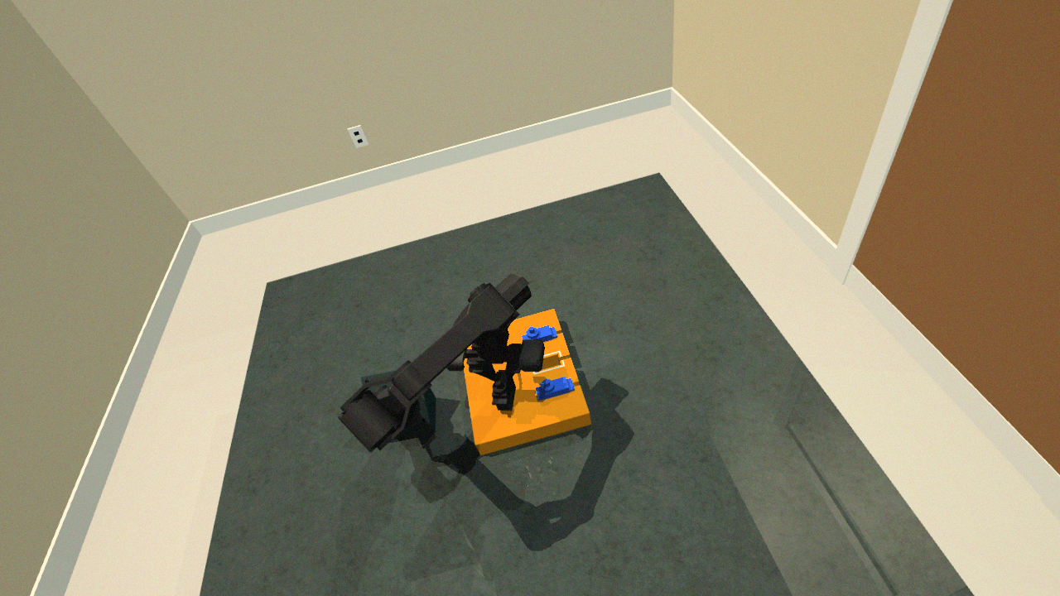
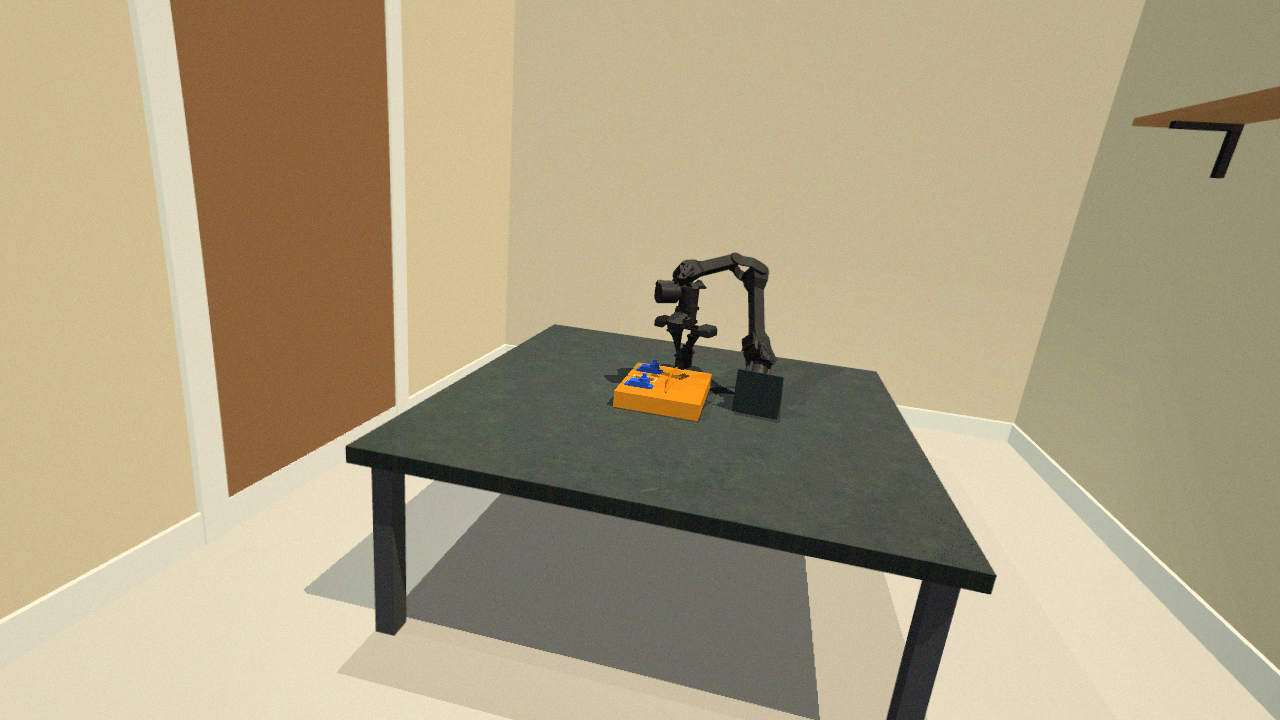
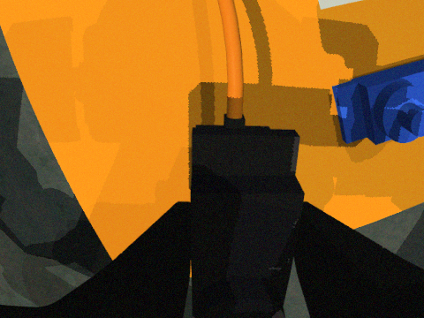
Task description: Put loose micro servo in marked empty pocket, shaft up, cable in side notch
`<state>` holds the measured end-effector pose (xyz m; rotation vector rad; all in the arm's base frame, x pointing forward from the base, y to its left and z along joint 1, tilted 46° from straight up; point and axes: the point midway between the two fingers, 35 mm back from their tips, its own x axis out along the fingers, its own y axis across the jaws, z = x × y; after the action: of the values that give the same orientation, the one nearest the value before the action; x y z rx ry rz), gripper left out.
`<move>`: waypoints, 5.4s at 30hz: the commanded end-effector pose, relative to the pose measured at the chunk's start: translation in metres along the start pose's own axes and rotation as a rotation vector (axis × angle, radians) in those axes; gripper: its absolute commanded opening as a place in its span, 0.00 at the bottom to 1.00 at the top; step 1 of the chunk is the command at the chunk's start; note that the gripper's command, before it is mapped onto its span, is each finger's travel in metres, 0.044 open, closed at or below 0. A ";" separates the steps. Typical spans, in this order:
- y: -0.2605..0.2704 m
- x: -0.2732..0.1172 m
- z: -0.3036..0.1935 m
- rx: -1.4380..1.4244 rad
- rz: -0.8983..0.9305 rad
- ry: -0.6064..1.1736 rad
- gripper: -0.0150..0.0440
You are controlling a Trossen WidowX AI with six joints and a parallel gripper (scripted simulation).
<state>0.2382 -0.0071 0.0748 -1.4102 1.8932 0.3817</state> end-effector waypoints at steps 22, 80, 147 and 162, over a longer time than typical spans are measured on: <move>0.022 -0.003 0.064 0.219 -0.002 -0.011 0.25; -0.056 -0.004 0.090 1.205 0.002 -0.015 0.25; -0.084 0.044 0.099 1.235 -0.001 -0.015 0.25; -0.084 0.057 0.099 1.235 -0.001 -0.014 0.25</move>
<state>0.3459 -0.0128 -0.0156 -0.5344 1.5698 -0.6967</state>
